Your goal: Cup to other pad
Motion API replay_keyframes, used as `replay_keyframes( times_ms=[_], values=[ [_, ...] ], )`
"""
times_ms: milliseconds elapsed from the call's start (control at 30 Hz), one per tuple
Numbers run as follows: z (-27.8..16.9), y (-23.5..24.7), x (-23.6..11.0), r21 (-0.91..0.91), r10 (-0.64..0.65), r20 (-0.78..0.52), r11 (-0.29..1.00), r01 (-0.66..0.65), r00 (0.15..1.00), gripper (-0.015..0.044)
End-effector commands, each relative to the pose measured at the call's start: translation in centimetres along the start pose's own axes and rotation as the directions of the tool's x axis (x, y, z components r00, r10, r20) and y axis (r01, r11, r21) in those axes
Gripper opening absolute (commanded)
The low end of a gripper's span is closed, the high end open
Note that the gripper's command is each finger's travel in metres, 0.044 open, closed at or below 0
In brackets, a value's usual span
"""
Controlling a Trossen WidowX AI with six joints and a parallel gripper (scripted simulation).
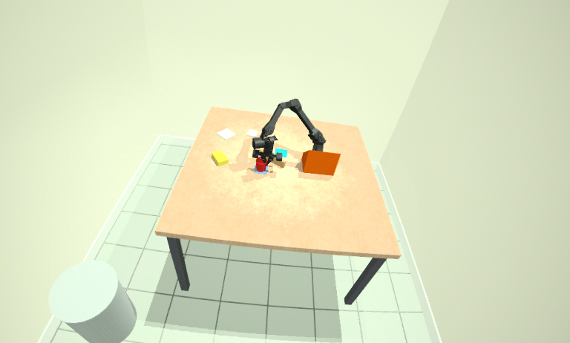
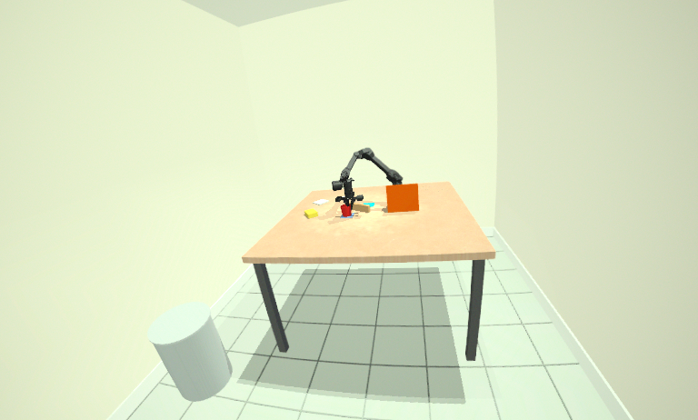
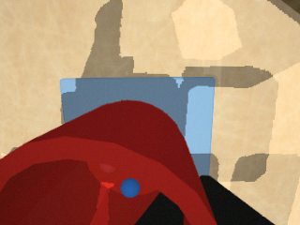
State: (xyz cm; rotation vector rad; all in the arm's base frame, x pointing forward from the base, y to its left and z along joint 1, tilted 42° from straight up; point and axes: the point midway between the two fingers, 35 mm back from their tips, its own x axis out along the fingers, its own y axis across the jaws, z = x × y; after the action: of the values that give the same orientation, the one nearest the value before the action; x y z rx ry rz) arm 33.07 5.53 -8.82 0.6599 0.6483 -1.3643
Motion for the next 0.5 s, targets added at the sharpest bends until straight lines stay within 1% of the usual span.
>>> replay_keyframes(
  times_ms=[0, 167, 467],
  values=[
    [0.0, 0.0, 0.0, 0.0, 0.0, 0.0, 1.0, 0.0, 1.0, 0.0],
    [-0.1, 0.1, -0.7, -0.001, 0.0, -0.001, 1.0, 0.0, 1.0, 0.0],
    [-0.1, 0.0, -4.6, -0.005, -0.001, -0.001, 1.0, 0.001, 1.0, 0.0]
  ],
)
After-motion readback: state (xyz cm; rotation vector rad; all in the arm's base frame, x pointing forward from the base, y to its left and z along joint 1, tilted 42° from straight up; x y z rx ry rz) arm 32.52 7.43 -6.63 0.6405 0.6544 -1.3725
